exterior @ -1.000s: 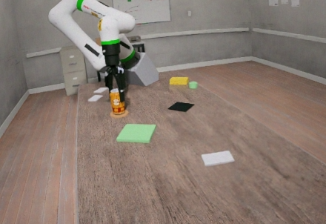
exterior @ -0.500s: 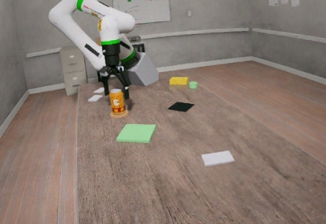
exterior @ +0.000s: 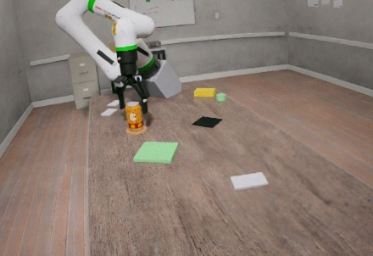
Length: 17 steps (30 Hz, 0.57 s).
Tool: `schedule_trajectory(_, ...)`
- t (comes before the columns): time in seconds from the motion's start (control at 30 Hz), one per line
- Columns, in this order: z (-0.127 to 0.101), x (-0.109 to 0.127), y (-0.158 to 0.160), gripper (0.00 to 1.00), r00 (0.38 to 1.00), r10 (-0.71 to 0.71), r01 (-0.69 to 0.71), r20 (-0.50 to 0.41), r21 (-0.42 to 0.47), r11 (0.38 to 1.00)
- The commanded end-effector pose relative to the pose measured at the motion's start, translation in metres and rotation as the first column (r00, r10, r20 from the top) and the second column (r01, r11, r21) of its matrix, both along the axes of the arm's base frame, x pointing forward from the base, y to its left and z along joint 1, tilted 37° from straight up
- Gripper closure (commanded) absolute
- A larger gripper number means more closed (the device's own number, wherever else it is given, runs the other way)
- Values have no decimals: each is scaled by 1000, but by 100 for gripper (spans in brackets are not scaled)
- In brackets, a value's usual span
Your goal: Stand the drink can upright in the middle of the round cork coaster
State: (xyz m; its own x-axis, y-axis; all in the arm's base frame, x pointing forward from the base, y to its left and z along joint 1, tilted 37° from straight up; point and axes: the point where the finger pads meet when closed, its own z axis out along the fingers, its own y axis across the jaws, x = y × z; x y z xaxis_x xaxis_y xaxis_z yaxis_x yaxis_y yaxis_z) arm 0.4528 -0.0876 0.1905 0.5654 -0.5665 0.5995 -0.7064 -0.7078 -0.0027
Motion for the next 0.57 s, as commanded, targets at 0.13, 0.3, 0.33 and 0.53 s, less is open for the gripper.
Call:
schedule_trajectory(0.13,1,0,0,0,1000,0,0,1,0,1000)
schedule_trajectory(0.3,15,-6,8,0,1000,0,0,3,-1,1000)
schedule_trajectory(0.33,25,-11,13,0,1000,0,0,3,-1,1000)
schedule_trajectory(0.53,78,-40,41,0,1000,0,0,2,-1,1000)
